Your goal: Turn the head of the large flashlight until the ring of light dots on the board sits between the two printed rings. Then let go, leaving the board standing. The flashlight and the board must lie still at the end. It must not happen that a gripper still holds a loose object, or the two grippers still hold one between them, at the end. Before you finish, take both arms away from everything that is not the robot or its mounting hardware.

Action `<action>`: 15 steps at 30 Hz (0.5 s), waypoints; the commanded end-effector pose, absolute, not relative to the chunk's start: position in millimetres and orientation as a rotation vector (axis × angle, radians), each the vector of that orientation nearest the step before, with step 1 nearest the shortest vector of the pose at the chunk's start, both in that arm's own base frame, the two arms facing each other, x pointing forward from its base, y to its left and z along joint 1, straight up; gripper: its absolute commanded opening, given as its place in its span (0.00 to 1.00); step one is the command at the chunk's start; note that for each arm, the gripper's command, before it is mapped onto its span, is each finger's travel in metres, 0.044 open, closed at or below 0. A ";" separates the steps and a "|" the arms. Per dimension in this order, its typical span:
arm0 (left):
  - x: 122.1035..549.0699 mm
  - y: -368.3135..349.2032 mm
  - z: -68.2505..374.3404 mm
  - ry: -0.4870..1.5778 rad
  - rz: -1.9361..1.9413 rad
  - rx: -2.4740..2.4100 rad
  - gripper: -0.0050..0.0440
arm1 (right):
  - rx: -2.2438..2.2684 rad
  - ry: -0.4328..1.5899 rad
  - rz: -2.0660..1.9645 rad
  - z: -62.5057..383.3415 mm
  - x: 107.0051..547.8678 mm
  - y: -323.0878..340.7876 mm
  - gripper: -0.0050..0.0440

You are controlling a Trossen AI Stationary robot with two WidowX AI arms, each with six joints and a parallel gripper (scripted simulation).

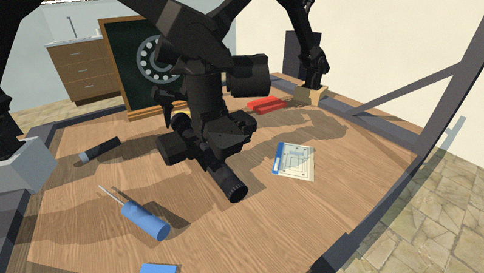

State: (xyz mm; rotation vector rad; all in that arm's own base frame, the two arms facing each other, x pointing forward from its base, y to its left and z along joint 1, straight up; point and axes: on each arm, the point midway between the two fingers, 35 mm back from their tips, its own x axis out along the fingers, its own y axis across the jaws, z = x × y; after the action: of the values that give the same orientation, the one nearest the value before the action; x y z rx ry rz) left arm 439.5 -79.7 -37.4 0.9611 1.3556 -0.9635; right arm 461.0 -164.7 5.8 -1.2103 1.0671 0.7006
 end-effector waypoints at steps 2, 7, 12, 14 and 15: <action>444.7 -81.2 -24.1 1.325 -0.952 0.966 0.37 | -1.226 1.047 0.673 16.7 468.1 -167.0 1.00; 444.7 -81.2 -24.1 1.325 -0.952 0.966 0.37 | -1.226 1.047 0.673 16.7 468.2 -167.0 0.56; 444.7 -81.2 -24.1 1.325 -0.952 0.966 0.37 | -1.226 1.047 0.673 16.7 468.2 -167.0 0.56; 444.7 -81.2 -24.1 1.325 -0.952 0.966 0.37 | -1.226 1.047 0.673 16.7 468.2 -167.0 0.56; 444.7 -81.2 -24.1 1.325 -0.952 0.966 0.37 | -1.226 1.047 0.673 16.7 468.2 -167.0 0.56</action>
State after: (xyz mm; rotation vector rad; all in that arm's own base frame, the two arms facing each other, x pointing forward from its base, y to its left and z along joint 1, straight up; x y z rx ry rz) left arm 439.3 -79.8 -37.4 0.9623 1.3552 -0.9663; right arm 462.7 -165.2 1.9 -1.2098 1.0676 0.7013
